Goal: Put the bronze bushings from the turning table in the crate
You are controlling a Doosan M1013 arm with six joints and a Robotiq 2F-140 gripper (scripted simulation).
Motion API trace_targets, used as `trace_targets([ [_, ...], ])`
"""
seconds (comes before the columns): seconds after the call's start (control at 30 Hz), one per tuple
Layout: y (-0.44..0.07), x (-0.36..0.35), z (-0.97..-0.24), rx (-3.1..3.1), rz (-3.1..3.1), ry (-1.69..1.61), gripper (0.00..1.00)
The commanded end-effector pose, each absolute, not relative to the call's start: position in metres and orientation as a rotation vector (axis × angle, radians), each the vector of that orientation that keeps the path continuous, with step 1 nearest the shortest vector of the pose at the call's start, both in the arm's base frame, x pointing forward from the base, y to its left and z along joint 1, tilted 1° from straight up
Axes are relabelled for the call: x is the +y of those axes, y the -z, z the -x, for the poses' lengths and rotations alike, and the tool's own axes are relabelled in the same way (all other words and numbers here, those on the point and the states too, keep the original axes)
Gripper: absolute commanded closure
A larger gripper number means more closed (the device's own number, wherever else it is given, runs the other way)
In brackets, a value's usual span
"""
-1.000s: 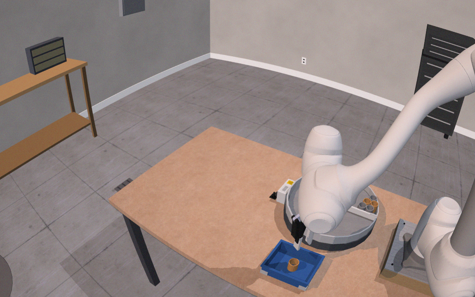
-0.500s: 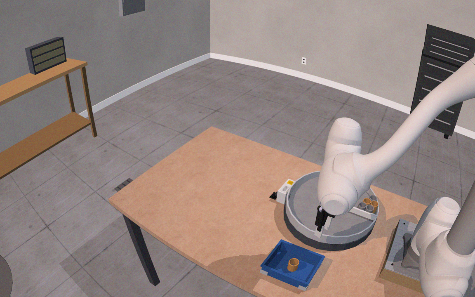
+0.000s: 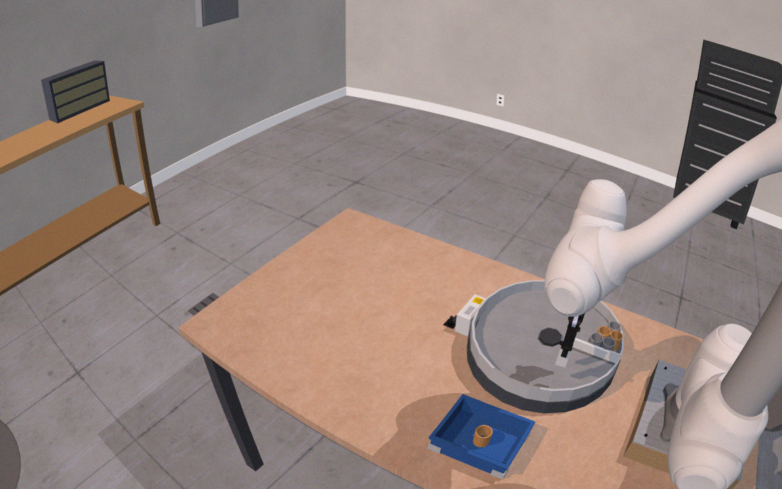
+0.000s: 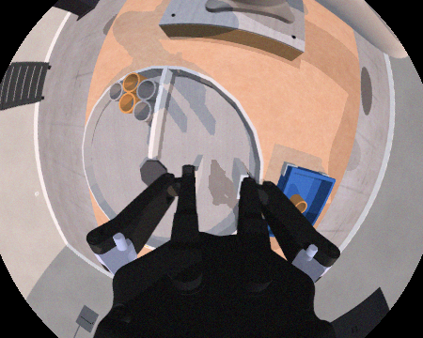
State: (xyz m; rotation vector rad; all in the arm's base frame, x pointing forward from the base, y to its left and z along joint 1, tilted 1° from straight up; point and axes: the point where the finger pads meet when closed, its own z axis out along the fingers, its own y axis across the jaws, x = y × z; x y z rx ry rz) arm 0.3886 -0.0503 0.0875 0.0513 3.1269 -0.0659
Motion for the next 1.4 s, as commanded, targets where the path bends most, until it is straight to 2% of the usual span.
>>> trace_targets([
  [0.0, -0.089, -0.080, -0.374, 3.123, 0.113, 0.024, 0.72],
  [0.53, -0.089, -0.161, -0.327, 3.077, 0.551, 0.026, 0.72],
  [1.37, -0.089, -0.179, -0.315, 3.058, 0.653, 0.026, 0.72],
])
